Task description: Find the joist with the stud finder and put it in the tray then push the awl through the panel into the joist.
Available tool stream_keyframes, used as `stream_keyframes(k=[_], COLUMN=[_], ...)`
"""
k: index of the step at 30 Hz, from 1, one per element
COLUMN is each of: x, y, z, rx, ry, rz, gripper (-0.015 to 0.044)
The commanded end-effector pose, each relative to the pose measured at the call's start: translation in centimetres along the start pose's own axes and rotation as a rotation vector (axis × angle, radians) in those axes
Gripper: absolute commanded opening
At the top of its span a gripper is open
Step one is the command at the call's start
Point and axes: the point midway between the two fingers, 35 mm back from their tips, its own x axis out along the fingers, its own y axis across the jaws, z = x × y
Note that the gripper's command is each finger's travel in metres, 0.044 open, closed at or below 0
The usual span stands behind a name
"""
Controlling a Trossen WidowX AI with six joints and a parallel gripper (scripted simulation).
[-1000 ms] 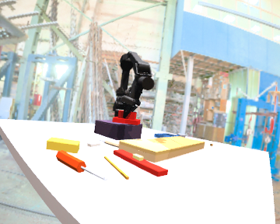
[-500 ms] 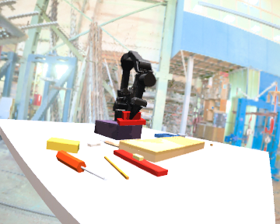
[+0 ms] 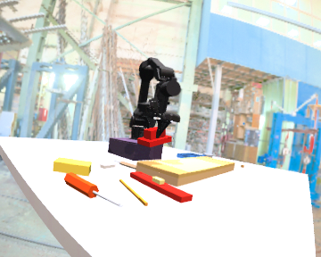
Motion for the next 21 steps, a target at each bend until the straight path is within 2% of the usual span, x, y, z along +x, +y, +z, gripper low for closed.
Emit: stream_keyframes(k=[1,21], x=[-0.3,-0.9], y=[1.2,5.5], z=[0.3,1.8], rx=[-0.134,-0.802], ry=[0.005,-0.035], rz=[0.037,0.177], gripper=[0.0,0.0])
